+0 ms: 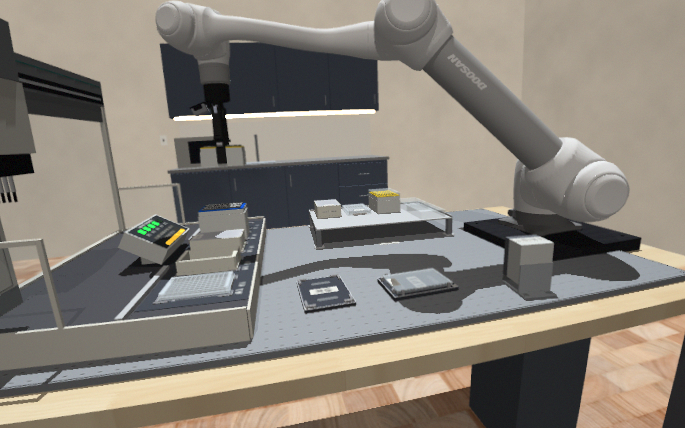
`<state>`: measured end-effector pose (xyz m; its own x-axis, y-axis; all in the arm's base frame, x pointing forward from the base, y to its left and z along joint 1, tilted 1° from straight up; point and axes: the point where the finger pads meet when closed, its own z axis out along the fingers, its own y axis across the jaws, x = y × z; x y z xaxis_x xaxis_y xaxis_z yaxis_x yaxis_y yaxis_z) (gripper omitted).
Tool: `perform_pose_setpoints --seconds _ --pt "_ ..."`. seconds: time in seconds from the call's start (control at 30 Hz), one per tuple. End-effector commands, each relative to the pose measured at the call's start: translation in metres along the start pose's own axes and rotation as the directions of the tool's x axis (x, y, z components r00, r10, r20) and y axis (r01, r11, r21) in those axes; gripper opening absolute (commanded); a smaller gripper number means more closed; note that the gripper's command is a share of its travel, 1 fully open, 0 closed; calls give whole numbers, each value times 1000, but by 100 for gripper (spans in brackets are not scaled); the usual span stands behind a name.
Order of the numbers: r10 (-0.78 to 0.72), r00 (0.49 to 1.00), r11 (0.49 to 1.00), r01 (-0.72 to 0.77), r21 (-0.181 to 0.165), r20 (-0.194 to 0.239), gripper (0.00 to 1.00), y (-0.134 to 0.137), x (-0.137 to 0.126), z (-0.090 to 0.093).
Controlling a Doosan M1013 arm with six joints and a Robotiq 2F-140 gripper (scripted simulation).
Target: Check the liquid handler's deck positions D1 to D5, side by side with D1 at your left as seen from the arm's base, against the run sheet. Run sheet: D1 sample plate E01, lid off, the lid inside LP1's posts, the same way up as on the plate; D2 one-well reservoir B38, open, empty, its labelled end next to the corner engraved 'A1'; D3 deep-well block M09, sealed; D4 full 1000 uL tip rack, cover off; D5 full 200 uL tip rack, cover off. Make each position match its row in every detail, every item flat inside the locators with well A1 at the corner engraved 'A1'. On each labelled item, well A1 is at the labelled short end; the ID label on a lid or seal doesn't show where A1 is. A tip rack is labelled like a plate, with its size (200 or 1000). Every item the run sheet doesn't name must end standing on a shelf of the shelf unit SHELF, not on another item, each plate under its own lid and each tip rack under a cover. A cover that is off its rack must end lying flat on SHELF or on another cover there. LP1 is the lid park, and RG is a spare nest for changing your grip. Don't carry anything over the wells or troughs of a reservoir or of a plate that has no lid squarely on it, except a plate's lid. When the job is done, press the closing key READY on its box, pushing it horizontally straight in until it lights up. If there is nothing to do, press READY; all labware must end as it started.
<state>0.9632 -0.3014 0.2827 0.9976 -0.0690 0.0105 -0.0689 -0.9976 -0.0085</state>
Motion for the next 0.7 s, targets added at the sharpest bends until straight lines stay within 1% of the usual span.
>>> perform_pose_setpoints --seconds 0.0,0.67 --pt "4 1000 1000 -4 3 -5 10 -3 1 4" --pt "3 1000 1000 -3 3 -5 10 -3 1 34"
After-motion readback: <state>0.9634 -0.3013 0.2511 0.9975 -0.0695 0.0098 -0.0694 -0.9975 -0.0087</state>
